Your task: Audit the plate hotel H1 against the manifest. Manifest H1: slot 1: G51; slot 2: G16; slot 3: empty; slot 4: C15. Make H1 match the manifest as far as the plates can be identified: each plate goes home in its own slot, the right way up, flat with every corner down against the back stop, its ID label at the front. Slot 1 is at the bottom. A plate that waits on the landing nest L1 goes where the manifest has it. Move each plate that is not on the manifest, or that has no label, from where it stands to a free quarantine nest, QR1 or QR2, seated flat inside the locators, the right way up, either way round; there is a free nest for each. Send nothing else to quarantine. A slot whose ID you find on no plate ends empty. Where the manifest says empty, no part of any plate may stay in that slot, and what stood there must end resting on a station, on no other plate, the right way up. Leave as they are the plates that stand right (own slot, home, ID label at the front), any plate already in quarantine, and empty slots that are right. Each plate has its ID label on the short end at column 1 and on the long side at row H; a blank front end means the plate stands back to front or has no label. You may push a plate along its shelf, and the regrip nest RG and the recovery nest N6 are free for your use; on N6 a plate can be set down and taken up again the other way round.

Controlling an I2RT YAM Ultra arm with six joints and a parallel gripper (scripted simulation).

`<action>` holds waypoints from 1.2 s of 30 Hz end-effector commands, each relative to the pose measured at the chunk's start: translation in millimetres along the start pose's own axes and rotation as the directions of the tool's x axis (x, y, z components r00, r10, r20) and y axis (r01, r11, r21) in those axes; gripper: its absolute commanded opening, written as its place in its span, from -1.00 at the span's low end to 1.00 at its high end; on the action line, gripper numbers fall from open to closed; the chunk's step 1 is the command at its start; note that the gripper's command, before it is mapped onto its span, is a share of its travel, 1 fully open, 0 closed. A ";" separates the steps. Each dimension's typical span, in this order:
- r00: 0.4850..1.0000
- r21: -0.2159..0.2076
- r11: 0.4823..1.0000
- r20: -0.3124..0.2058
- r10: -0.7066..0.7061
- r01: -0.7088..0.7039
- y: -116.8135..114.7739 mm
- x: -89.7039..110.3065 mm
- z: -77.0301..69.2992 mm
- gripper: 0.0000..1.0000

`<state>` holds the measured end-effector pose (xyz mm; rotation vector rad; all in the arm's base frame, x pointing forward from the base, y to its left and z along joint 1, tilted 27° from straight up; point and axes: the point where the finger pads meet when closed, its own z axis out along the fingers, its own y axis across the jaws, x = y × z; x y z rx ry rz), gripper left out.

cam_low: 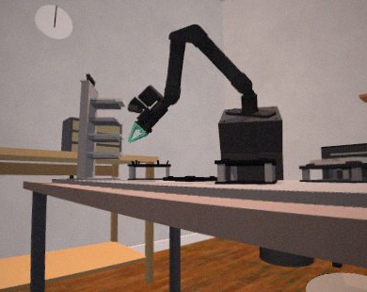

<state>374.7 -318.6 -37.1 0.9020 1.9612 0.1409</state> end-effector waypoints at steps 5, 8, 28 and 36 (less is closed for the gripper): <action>0.998 0.000 1.000 0.061 -0.022 0.022 0.0 -16.1 -10.4 -1.00; 0.998 0.000 1.000 0.061 -0.022 0.022 -0.1 -12.4 -13.7 -1.00; 0.998 0.000 1.000 0.060 -0.022 0.022 -0.6 10.0 -34.0 -1.00; 0.998 0.000 1.000 0.059 -0.022 0.022 -0.8 19.9 -43.1 -1.00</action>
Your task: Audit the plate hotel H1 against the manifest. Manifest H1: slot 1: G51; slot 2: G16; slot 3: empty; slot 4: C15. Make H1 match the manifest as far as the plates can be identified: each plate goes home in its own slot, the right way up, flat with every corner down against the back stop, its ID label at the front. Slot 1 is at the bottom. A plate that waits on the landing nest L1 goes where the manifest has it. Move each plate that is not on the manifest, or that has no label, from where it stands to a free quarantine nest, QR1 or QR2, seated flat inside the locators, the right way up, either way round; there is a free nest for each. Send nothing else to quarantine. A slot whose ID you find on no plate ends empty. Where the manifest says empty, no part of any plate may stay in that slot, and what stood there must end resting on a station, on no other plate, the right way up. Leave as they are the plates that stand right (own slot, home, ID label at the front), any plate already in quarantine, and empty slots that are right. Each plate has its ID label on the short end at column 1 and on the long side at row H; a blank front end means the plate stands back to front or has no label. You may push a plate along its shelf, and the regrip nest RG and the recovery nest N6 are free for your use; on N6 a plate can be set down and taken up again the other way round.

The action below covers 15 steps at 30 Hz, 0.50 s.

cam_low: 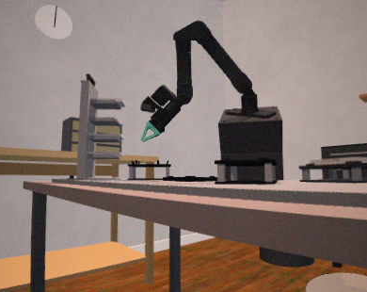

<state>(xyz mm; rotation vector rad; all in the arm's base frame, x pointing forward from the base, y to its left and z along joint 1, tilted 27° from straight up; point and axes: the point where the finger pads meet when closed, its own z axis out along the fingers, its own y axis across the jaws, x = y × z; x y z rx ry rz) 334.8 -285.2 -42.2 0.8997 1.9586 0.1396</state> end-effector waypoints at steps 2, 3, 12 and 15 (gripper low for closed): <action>0.998 0.001 1.000 0.056 -0.021 0.021 -1.4 -15.5 -6.8 -1.00; 0.998 0.001 1.000 0.056 -0.021 0.021 -1.4 -15.5 -6.8 -1.00; 0.998 0.001 1.000 0.056 -0.021 0.021 -1.6 -4.3 -17.1 -1.00; 0.998 0.001 1.000 0.055 -0.021 0.021 -1.6 -0.6 -20.5 -1.00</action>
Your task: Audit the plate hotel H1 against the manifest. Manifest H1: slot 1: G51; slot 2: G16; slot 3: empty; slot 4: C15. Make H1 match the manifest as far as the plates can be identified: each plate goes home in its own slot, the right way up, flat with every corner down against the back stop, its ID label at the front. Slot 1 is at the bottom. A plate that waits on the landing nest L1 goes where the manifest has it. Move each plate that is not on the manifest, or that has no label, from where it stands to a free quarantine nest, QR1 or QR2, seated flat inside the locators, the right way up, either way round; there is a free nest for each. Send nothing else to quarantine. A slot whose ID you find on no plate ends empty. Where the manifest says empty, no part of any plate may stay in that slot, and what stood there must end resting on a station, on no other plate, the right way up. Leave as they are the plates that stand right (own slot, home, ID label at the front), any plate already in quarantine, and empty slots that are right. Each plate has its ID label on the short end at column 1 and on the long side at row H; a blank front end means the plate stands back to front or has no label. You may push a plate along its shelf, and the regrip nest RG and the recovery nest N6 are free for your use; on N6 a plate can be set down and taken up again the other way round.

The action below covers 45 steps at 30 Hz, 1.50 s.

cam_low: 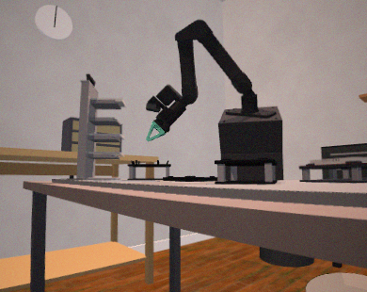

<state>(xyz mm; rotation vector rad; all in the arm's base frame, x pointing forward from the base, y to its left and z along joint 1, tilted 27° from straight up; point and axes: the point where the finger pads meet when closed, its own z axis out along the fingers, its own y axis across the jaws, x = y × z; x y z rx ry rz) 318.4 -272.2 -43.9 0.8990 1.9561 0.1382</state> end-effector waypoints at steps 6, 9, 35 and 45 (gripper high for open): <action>0.998 0.001 1.000 0.052 -0.020 0.020 -1.7 -9.9 -9.5 -1.00; 0.998 0.001 1.000 0.052 -0.020 0.020 -1.7 -6.2 -12.9 -1.00; 0.998 0.001 1.000 0.052 -0.021 0.021 -1.6 -13.6 -24.5 -1.00; 0.998 0.001 1.000 0.052 -0.021 0.021 -1.6 -13.5 -24.4 -1.00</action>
